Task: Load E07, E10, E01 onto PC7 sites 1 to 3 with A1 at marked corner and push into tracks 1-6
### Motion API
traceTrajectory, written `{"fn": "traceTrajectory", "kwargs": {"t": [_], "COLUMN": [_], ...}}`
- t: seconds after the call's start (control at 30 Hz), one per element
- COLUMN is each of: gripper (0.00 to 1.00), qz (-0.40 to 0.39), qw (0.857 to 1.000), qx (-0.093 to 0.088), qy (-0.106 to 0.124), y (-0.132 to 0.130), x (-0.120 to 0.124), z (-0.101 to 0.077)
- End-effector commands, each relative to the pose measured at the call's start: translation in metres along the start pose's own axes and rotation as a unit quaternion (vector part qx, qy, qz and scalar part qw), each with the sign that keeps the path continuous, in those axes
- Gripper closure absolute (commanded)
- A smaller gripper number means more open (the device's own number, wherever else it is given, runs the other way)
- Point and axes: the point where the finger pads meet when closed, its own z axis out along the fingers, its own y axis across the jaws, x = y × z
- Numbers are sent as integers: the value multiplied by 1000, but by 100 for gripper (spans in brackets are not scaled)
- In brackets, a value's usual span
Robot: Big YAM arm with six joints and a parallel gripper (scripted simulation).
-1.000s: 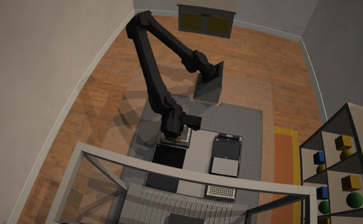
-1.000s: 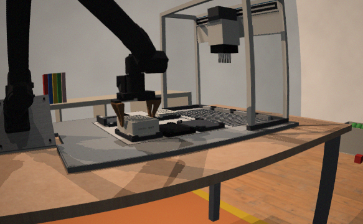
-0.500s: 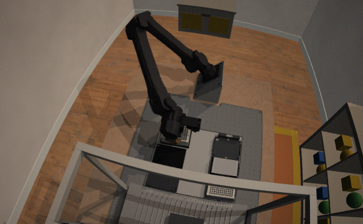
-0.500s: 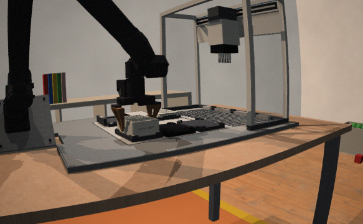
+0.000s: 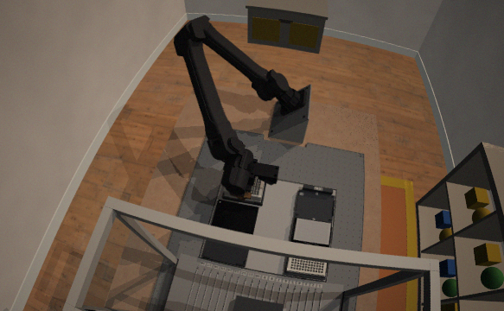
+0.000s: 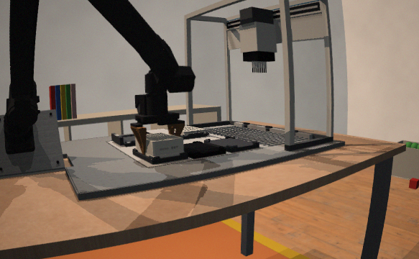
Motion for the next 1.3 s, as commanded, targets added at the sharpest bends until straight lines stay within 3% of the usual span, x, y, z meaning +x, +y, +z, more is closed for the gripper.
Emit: {"fn": "traceTrajectory", "kwargs": {"t": [0.0, 0.77, 0.8, 0.9, 1.27], "gripper": [100, 100, 100, 100, 100], "qz": [2, 2, -1, 9, 8], "qw": [1000, 1000, 1000, 1000, 1000], "qx": [12, 12, 21, 26, 24], "qy": [0, 0, 1, 1, -1], "y": [-9, -9, -13, -18, -18], "x": [3, 3, 4, 6, 4], "z": [-8, -8, -20, -26, -54]}}
